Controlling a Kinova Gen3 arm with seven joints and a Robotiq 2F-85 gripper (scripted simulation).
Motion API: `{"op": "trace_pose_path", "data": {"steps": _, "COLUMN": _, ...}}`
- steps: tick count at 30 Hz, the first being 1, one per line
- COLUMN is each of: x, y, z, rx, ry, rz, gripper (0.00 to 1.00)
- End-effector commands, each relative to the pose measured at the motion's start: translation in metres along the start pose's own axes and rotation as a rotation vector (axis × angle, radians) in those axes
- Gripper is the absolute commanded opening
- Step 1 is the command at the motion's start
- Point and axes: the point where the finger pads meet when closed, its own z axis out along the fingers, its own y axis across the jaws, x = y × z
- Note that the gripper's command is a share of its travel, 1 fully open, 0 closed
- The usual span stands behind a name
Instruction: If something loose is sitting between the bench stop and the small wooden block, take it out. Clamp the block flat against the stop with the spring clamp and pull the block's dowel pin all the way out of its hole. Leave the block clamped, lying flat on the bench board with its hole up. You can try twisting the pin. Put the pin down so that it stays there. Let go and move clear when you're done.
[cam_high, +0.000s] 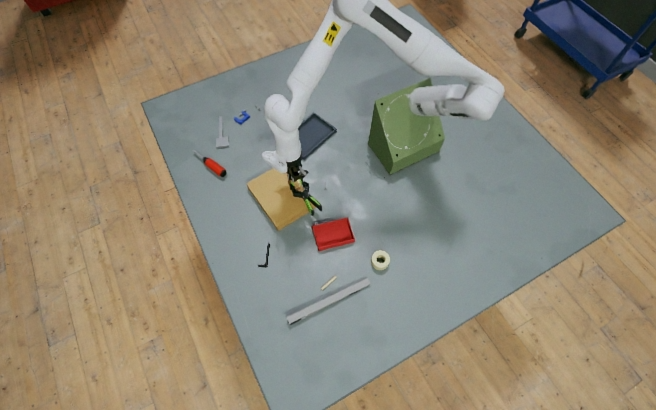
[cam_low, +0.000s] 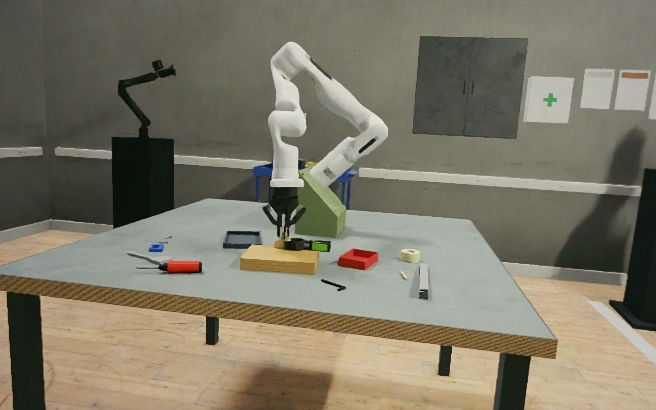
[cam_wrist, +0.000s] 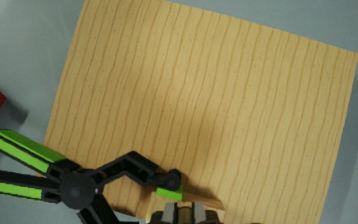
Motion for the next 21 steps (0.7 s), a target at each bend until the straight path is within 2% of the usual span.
{"op": "trace_pose_path", "data": {"steps": 1, "x": 0.0006, "y": 0.0005, "z": -0.0013, "rx": -0.002, "ry": 0.002, "rz": -0.005, "gripper": 0.10}}
{"op": "trace_pose_path", "data": {"steps": 21, "x": 0.0006, "y": 0.0005, "z": -0.0013, "rx": -0.002, "ry": 0.002, "rz": -0.053, "gripper": 0.10}}
